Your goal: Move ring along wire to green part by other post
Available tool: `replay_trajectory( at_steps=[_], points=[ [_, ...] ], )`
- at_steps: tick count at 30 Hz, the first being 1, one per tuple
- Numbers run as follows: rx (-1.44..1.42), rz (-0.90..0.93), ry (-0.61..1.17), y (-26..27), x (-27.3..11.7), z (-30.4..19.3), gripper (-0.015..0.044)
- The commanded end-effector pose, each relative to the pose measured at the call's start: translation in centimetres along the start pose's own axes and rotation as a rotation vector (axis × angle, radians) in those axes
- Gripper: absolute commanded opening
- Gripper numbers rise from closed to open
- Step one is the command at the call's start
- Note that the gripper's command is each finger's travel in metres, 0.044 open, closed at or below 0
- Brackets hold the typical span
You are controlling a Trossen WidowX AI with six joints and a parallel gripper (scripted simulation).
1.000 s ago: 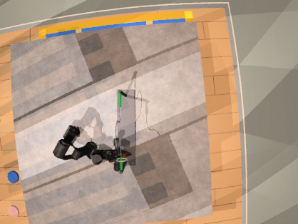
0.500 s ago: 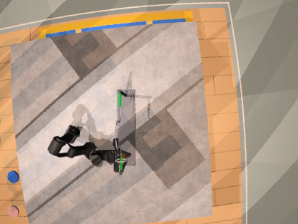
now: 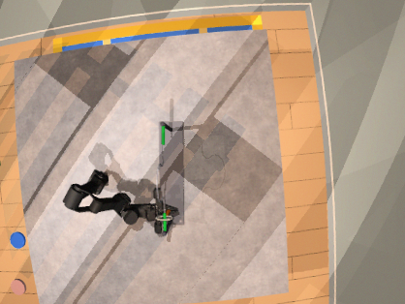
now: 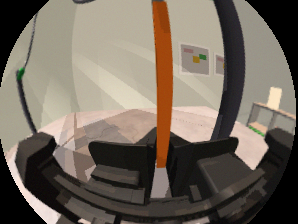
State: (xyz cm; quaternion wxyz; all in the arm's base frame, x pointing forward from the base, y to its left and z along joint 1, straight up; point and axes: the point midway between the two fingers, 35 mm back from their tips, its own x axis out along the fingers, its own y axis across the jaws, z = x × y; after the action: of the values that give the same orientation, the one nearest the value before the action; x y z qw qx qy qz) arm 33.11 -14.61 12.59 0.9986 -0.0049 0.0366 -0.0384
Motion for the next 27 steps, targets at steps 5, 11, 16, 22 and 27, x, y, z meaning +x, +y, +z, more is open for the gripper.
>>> replay_trajectory(
  at_steps=[5,11,16,22,27],
  points=[
    [0.000,-0.004,-0.001,0.3,0.0,0.1,-0.0150],
    [0.001,-0.003,-0.002,0.9,0.0,0.1,-0.0150],
    [0.003,-0.003,-0.002,1.4,0.0,0.1,-0.0150],
    [0.006,-0.003,-0.003,2.0,0.1,0.1,-0.0150],
    [0.012,-0.002,-0.003,2.6,0.1,0.1,-0.0150]
  ],
)
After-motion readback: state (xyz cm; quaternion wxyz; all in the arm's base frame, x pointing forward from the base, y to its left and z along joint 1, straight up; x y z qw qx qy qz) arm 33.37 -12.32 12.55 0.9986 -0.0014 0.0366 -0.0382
